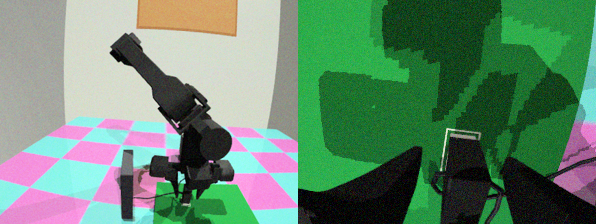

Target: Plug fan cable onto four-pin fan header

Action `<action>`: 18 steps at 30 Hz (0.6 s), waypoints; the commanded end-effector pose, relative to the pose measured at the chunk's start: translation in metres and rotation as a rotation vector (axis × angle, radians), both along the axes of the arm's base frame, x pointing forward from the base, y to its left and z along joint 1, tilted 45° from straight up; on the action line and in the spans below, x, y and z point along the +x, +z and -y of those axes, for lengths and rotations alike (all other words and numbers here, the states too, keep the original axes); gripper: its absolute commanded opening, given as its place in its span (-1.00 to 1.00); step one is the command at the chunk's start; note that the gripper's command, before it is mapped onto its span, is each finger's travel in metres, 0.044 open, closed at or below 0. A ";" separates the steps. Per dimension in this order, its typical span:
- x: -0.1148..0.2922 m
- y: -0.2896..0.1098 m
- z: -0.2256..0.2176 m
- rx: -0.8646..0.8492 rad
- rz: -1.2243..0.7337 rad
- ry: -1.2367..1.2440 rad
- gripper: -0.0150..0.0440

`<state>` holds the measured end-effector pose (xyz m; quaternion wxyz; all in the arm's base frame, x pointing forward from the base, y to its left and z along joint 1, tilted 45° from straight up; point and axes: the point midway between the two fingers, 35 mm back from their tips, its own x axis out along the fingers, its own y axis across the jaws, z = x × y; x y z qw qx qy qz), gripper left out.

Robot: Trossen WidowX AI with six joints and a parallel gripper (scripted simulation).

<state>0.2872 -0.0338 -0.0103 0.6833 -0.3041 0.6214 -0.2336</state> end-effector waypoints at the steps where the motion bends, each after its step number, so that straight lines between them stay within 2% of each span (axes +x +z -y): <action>1: 0.000 0.013 -0.014 0.004 0.001 0.000 0.39; 4: -0.005 0.037 -0.037 0.004 -0.003 -0.001 0.39; 12: -0.004 0.038 -0.039 0.003 -0.003 -0.001 0.39; 18: 0.046 0.030 -0.062 0.005 0.000 -0.001 0.39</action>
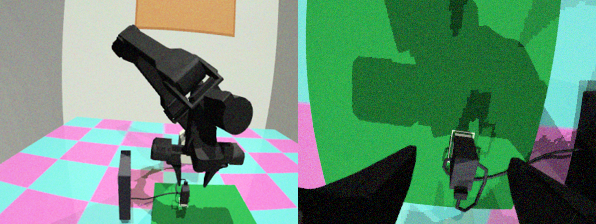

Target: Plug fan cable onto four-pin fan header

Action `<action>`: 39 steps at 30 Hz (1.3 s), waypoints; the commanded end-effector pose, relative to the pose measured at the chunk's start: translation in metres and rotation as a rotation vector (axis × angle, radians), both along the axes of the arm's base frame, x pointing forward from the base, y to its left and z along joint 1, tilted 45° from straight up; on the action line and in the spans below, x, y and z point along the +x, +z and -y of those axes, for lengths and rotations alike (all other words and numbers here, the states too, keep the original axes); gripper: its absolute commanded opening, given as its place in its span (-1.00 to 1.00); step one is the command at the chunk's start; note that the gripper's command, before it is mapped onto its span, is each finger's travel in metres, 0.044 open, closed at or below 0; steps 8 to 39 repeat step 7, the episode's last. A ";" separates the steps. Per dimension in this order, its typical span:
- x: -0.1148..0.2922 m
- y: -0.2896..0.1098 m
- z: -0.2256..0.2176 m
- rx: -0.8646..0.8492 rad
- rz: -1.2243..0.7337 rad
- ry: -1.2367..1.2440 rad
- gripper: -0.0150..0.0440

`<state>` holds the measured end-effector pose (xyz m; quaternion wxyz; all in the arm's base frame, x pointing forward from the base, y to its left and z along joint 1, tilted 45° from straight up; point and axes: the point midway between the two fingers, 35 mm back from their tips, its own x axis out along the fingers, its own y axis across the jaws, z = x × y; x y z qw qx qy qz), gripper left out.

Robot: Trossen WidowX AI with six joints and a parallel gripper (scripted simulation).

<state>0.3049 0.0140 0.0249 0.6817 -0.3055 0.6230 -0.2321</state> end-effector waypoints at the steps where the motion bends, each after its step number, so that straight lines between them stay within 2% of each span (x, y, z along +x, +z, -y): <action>1: 0.038 -0.008 -0.018 0.005 0.006 -0.003 0.39; 7: 0.081 -0.026 -0.039 0.006 0.009 -0.003 0.39; 39: 0.081 -0.026 -0.039 0.006 0.009 -0.003 0.39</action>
